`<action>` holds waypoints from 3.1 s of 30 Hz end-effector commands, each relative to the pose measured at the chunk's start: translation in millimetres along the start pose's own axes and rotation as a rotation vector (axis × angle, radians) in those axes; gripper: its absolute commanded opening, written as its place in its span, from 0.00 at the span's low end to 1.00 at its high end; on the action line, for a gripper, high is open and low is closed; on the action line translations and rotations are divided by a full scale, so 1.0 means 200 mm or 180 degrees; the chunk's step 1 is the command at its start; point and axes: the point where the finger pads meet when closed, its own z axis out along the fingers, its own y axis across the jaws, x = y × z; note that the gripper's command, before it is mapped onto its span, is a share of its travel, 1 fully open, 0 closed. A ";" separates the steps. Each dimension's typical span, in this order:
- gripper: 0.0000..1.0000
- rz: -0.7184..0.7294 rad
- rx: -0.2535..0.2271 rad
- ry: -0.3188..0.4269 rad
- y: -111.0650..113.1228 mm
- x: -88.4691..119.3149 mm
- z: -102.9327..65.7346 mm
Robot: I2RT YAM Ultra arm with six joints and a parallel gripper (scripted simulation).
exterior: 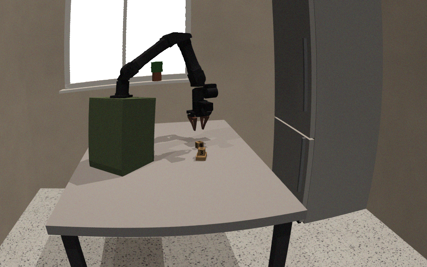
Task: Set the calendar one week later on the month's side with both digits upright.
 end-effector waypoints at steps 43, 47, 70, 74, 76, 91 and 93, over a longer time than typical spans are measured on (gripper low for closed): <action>0.47 0.0001 -0.0028 0.0001 0.02 0.00 0.10; 0.47 0.0001 -0.0028 0.0001 0.02 0.00 0.13; 0.47 0.0001 -0.0028 0.0002 0.03 0.00 0.24; 0.47 0.0001 -0.0028 0.0002 0.03 0.00 0.25; 0.47 0.0001 -0.0028 0.0002 0.03 0.00 0.25; 0.47 0.0001 -0.0028 0.0002 0.03 0.00 0.25; 0.47 0.0001 -0.0028 0.0002 0.03 0.00 0.25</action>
